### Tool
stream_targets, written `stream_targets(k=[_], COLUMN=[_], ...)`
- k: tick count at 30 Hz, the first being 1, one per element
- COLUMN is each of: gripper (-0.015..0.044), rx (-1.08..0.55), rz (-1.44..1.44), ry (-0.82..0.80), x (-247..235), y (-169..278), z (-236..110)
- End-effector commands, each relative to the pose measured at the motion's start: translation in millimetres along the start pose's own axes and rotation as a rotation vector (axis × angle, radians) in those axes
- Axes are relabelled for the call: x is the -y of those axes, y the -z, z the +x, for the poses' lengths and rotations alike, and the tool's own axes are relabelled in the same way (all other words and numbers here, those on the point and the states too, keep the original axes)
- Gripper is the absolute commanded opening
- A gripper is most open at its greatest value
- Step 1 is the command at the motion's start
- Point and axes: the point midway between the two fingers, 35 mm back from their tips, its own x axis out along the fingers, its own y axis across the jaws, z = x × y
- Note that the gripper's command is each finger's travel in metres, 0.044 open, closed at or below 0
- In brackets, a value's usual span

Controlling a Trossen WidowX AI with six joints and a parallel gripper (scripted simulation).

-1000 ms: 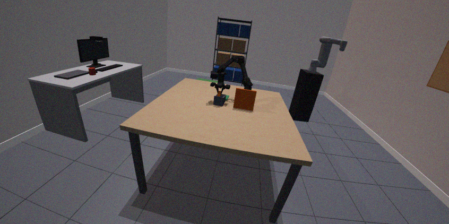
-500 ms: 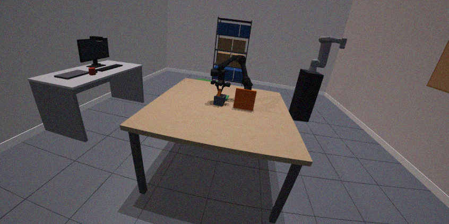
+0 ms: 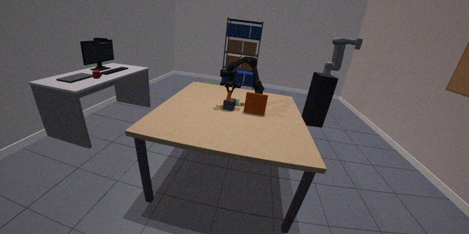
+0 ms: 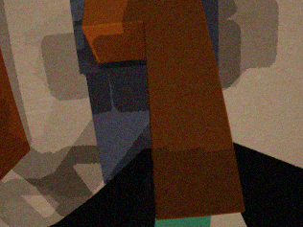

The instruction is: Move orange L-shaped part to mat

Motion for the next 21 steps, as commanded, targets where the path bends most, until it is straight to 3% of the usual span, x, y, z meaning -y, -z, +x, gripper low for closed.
stream_targets(k=[1,21], gripper=[0.0,0.0], rx=[0.008,0.008], rz=[0.009,0.008], ry=[0.005,0.005], x=[2,1], y=[0,4], z=[-8,-24])
